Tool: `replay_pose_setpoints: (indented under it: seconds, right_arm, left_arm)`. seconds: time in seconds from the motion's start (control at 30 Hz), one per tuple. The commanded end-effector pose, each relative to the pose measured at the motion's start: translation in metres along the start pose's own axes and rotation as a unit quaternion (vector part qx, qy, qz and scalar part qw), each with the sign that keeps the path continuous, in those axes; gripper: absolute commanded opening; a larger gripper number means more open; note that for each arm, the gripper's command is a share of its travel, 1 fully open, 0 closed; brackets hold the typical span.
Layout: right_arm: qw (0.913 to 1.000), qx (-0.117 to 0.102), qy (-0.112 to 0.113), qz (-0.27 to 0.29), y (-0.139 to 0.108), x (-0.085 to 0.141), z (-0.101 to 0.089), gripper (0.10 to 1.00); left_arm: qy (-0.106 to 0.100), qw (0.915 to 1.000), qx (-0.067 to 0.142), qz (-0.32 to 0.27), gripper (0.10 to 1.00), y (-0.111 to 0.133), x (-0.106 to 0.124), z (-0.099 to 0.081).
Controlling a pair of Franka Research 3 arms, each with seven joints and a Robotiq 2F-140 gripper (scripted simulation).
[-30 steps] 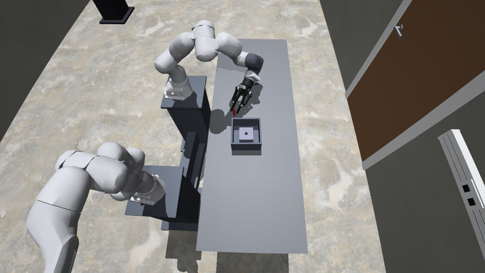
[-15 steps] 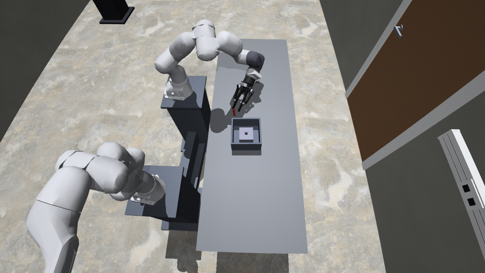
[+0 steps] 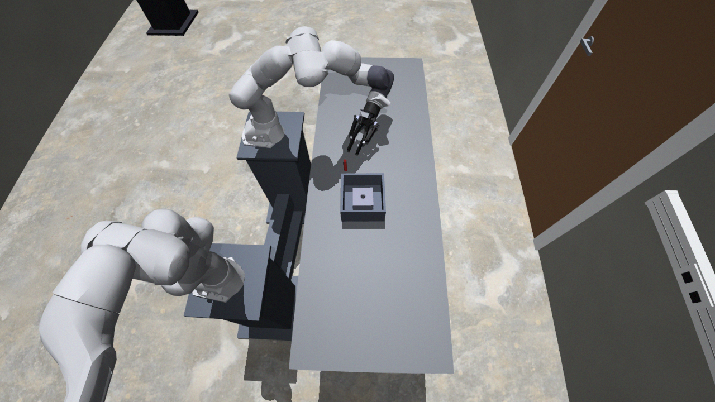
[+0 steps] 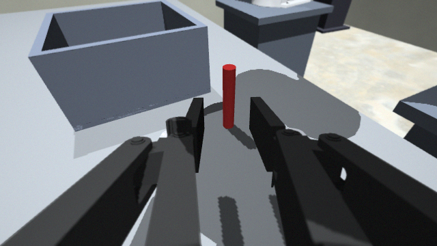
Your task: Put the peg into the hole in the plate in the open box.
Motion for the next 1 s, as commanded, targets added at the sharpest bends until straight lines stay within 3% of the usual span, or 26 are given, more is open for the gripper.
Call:
replay_pose_setpoints:
  seconds: [0.0,0.73,0.97]
  right_arm:
    - [1.0000,0.001,-0.001,0.003,0.0001,-0.0008,0.0001,1.000]
    - [1.0000,0.001,-0.001,0.003,0.0001,-0.0008,0.0001,1.000]
    - [1.0000,0.001,-0.001,0.003,0.0001,-0.0008,0.0001,1.000]
  left_arm:
    - [0.004,1.0000,0.007,-0.006,0.327,-0.0022,0.0018,-0.0024]
    - [0.004,1.0000,0.007,-0.006,0.327,-0.0023,0.0018,-0.0037]
    - [0.007,0.9999,-0.005,-0.006,0.327,-0.0064,0.0009,-0.0043]
Point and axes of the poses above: on each arm, the point where the finger pads meet when closed, its own z axis out along the fingers, its own x axis across the jaws, y = z × x, the point moved 10 cm from there along -z, back along the fingers, and after that the axes turned 9 degrees about z, right-handed, at the moved point
